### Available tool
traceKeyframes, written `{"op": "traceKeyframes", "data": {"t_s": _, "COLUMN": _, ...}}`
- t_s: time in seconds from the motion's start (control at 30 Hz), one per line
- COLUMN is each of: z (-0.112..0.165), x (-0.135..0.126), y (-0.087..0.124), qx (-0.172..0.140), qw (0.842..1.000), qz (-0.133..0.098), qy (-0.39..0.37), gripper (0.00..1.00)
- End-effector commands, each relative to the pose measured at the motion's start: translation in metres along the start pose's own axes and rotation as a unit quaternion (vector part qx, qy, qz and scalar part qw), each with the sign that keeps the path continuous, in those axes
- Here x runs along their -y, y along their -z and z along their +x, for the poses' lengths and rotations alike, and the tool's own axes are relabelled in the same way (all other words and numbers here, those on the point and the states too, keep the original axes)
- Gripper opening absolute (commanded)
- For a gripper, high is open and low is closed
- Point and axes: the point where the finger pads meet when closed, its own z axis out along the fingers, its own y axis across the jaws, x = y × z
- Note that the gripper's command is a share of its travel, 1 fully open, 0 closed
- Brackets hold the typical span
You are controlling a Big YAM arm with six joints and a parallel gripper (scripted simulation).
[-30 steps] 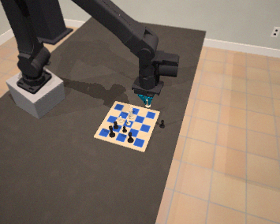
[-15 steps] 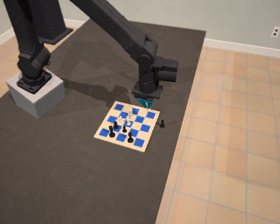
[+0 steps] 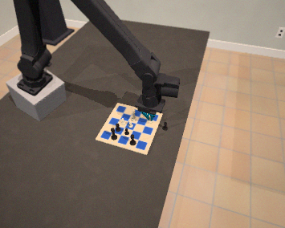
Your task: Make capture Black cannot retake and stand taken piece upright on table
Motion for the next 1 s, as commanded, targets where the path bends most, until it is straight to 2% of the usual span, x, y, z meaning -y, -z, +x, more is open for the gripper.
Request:
{"op": "traceKeyframes", "data": {"t_s": 0.0, "z": 0.0053, "x": 0.0084, "y": -0.0115, "qx": 0.001, "qw": 1.000, "qz": 0.007, "qy": -0.003, "gripper": 0.00}}
{"op": "traceKeyframes", "data": {"t_s": 0.97, "z": 0.0055, "x": 0.0064, "y": -0.0168, "qx": 0.001, "qw": 1.000, "qz": 0.004, "qy": -0.004, "gripper": 0.00}}
